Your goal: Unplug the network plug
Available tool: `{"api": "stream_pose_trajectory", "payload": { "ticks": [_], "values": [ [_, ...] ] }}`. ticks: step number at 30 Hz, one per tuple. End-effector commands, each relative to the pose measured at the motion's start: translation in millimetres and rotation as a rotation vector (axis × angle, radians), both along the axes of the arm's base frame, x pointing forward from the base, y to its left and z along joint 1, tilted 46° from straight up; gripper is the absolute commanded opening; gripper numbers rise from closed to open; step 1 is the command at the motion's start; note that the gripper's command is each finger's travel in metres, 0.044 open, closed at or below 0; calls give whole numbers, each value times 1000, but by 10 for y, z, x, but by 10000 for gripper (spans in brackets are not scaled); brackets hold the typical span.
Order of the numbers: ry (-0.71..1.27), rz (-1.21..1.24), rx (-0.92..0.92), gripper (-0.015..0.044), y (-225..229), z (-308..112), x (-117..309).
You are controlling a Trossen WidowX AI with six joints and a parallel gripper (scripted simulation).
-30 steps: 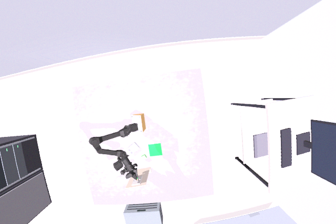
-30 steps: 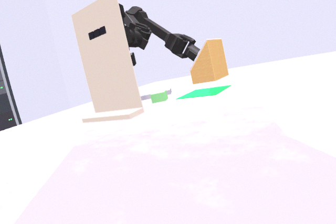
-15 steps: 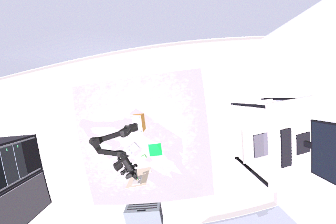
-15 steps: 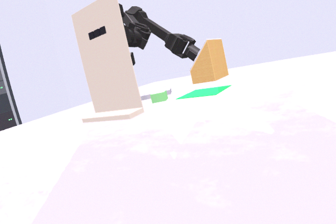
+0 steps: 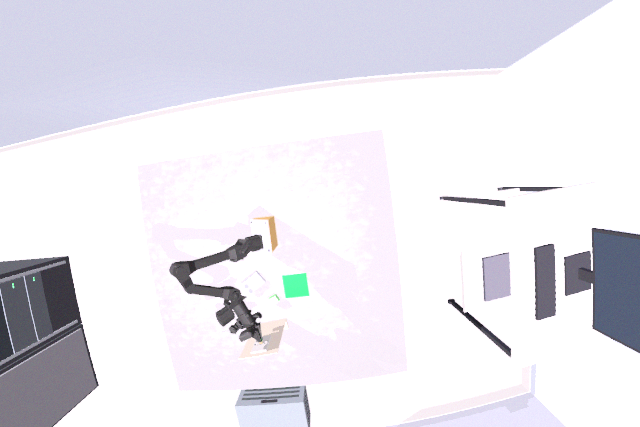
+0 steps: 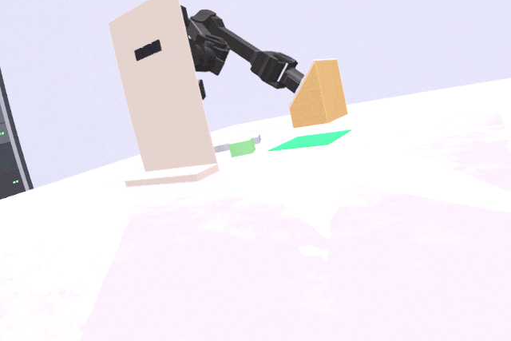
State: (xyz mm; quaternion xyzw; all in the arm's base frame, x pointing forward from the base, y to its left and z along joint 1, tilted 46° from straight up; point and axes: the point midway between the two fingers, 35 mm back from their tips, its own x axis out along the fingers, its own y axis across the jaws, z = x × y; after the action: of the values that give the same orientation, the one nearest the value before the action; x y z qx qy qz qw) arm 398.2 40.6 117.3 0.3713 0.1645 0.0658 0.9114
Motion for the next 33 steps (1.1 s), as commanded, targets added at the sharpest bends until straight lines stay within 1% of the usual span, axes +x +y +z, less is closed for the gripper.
{"api": "stream_pose_trajectory", "payload": {
  "ticks": [1, 33],
  "values": [
    [0, -3, 2, 0, -3, 3, -24],
    [1, -3, 2, 0, -12, 16, -206]
  ]
}}
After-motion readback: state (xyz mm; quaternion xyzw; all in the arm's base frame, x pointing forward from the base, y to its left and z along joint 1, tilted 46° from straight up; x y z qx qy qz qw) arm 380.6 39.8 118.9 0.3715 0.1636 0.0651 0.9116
